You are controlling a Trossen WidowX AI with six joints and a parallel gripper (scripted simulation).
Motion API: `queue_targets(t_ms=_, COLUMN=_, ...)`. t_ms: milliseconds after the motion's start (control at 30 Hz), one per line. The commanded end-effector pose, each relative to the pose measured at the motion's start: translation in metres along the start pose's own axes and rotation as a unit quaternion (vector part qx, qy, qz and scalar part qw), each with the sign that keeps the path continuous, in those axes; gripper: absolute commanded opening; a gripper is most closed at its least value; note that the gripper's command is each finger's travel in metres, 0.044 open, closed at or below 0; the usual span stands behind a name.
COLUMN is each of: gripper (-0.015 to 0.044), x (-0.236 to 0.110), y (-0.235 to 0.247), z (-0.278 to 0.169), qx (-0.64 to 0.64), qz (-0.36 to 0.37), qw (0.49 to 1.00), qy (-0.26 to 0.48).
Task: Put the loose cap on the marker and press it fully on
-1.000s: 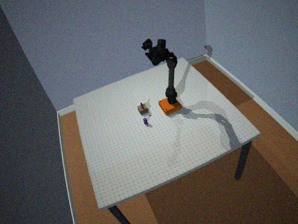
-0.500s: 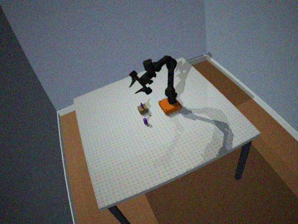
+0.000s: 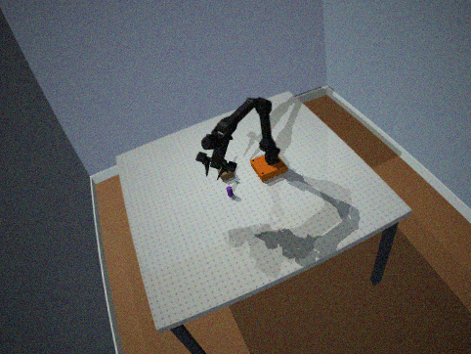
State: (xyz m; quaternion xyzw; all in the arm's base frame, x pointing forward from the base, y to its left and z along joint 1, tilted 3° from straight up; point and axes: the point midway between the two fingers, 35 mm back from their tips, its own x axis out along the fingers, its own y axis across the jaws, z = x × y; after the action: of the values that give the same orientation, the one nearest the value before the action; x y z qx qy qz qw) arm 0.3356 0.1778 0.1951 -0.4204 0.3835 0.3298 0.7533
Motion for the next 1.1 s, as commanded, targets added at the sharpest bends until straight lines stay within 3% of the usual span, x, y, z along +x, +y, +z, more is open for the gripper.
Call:
queue_targets(t_ms=0, gripper=0.0242, x=0.033, y=0.026, z=-0.053, qx=0.048, qz=0.098, qw=0.987, qy=0.118)
queue_targets(t_ms=133, gripper=0.0242, x=0.046, y=0.047, z=-0.093, qx=0.092, qz=0.173, qw=0.958, qy=0.209)
queue_targets(t_ms=367, gripper=0.0242, x=0.043, y=0.05, z=-0.1, qx=0.094, qz=0.177, qw=0.956, qy=0.214)
queue_targets(t_ms=533, gripper=0.0242, x=0.068, y=0.064, z=-0.117, qx=0.094, qz=0.177, qw=0.956, qy=0.214)
queue_targets(t_ms=1067, gripper=0.0242, x=0.087, y=0.072, z=-0.124, qx=0.094, qz=0.177, qw=0.956, qy=0.214)
